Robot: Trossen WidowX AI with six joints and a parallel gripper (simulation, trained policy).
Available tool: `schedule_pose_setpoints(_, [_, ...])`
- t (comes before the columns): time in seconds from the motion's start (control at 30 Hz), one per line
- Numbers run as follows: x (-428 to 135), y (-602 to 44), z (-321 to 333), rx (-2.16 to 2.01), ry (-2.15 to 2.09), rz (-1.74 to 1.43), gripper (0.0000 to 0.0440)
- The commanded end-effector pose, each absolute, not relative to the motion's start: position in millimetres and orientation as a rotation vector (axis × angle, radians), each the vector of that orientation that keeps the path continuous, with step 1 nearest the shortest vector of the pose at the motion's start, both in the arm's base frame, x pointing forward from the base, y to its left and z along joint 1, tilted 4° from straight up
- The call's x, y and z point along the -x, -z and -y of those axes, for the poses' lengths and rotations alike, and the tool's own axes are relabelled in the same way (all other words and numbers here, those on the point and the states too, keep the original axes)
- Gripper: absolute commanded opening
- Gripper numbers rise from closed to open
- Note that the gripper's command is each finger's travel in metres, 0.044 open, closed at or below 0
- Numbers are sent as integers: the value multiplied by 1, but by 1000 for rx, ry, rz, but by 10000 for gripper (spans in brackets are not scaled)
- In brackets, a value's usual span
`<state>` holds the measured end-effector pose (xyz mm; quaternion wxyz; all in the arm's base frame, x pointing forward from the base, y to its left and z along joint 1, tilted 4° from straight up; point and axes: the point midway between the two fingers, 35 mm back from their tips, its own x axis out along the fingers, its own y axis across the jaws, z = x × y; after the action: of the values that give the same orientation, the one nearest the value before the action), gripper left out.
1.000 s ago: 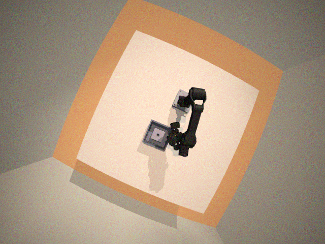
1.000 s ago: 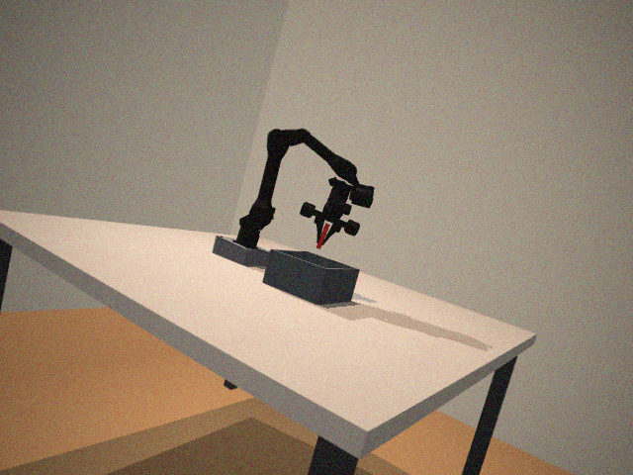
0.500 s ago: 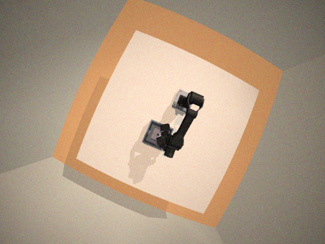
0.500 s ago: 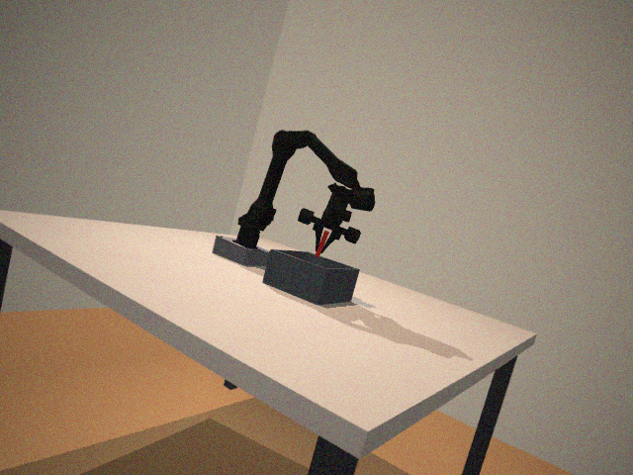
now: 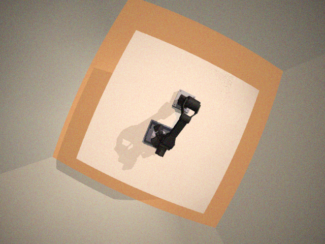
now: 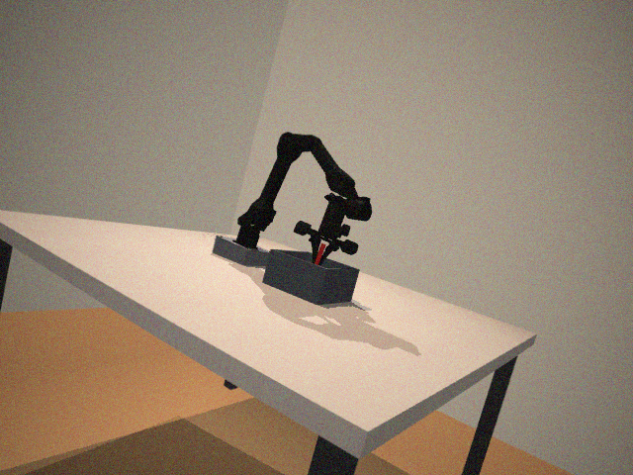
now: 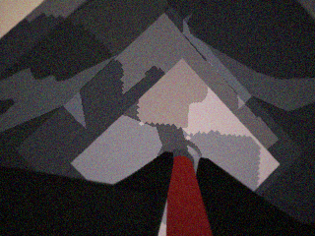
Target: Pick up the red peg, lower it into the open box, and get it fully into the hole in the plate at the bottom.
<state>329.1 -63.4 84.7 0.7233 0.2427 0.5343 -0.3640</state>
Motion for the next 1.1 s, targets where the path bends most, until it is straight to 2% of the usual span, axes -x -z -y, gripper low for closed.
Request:
schedule_pose_setpoints(0.0, [-329,-72,65,-526,784,-1220,60])
schedule_pose_setpoints(0.1, [-332,-66,68,-529,772,-1241,134])
schedule_pose_setpoints(0.2, [-337,-67,72,-522,754,-1248,154])
schedule_pose_setpoints(0.23, [-340,-68,73,-523,748,-1250,175])
schedule_pose_setpoints(0.57, [-370,-85,72,-563,674,-1272,433])
schedule_pose_setpoints(1.07, [-423,-124,53,-622,516,-1219,440])
